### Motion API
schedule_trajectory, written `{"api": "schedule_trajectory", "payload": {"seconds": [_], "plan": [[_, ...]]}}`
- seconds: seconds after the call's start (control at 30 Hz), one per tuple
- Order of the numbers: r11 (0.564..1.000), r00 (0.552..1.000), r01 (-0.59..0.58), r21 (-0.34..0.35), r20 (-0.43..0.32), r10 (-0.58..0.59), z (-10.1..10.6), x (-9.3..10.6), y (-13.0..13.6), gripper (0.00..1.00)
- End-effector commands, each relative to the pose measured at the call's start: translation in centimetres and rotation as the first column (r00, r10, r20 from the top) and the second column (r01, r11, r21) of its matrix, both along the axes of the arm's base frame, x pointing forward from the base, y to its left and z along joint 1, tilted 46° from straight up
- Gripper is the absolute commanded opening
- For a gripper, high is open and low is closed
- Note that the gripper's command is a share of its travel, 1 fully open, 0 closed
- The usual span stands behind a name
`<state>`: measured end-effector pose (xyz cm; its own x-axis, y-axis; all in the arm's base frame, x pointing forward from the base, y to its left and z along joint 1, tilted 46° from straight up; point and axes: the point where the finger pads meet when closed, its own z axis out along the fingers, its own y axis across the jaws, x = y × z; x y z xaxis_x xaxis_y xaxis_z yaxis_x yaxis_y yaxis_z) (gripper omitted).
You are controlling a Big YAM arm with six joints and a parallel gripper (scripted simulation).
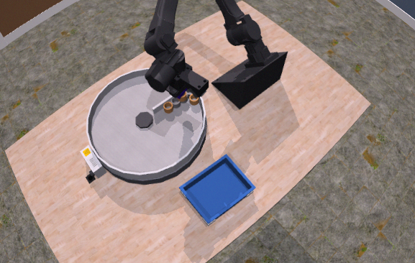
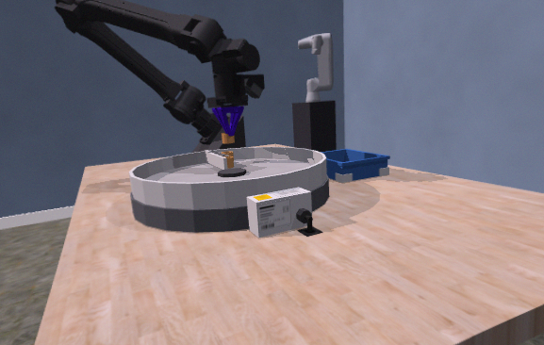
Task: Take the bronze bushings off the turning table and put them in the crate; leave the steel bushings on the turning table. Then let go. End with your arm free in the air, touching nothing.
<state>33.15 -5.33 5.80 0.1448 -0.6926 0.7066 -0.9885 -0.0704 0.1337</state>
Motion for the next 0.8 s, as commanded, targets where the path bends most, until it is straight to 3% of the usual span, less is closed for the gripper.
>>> {"api": "schedule_trajectory", "payload": {"seconds": [0.0, 0.07, 0.77], "plan": [[1.0, 0.999, -0.004, 0.005, 0.034, 0.004, 0.89, 1.46, 1.95, 0.0], [1.0, 0.999, -0.004, 0.005, 0.035, 0.004, 1.23, 0.59, 1.86, 0.0], [1.0, 0.999, -0.005, 0.003, 0.033, 0.005, 1.19, 0.67, 1.9, 0.0]]}}
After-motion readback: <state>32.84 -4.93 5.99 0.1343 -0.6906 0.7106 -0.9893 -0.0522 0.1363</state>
